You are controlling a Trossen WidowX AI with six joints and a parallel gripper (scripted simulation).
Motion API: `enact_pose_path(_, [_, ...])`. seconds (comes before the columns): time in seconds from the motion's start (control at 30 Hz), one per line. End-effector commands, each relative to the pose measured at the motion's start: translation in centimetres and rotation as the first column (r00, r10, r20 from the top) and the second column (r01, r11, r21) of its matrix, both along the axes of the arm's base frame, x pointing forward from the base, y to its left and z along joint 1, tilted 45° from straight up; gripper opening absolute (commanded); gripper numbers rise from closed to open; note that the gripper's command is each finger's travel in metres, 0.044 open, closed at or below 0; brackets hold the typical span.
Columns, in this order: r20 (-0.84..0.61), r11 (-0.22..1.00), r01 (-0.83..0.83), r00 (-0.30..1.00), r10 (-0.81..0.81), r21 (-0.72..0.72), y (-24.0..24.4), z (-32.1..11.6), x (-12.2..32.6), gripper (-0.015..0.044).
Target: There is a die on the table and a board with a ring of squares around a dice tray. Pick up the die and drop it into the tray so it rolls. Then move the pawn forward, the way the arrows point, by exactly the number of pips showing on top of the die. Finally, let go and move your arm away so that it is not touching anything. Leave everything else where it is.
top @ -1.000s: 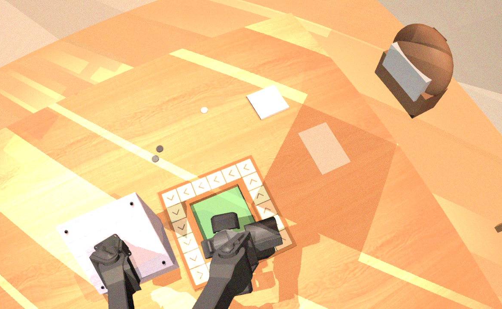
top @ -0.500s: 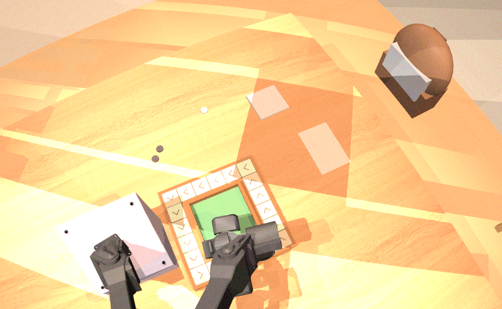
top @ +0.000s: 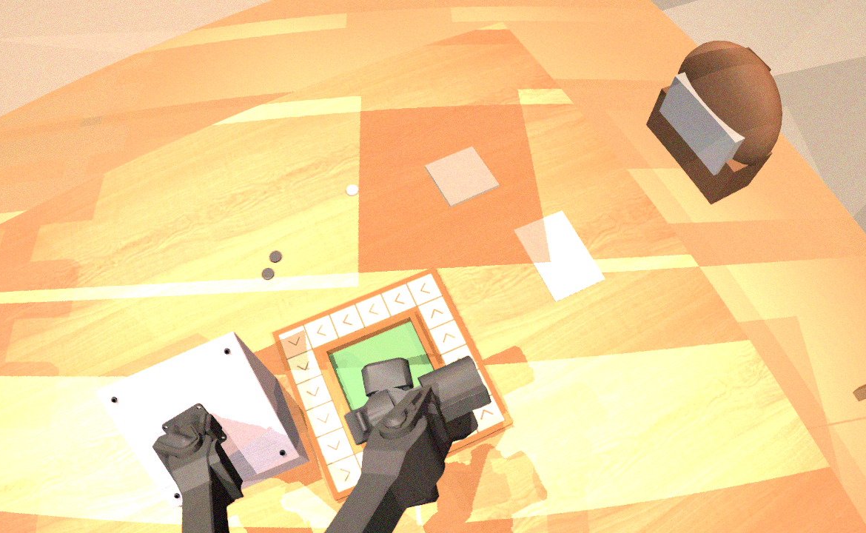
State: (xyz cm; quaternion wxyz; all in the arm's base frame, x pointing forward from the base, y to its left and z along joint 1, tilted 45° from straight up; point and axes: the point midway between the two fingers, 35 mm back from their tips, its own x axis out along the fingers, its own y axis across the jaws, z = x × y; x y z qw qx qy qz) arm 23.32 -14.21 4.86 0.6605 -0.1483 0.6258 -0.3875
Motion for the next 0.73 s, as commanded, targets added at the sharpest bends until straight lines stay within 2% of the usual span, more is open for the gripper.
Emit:
enact_pose_path(0.0, [0.002,1.000,0.010,1.000,-0.010,-0.005,0.7,1.0,-0.1,0.0440])
enact_pose_path(0.07, [-0.004,1.000,-0.002,1.000,0.002,0.005,1.6,0.7,0.0,0.0440])
enact_pose_path(0.2, [-0.044,0.997,-0.058,0.997,0.061,0.050,6.6,-0.6,-0.8,0.0440])
enact_pose_path(0.47, [-0.153,0.989,-0.140,0.978,0.145,0.044,14.4,-1.8,-5.4,0.0440])
enact_pose_path(0.53, [-0.170,0.988,-0.152,0.973,0.155,0.028,15.2,-1.7,-6.4,0.0440])
enact_pose_path(0.57, [-0.123,0.988,-0.140,0.982,0.146,0.059,13.6,-1.6,-4.2,0.0440])
enact_pose_path(0.7, [-0.123,0.988,-0.140,0.982,0.146,0.059,13.6,-1.6,-4.2,0.0440])
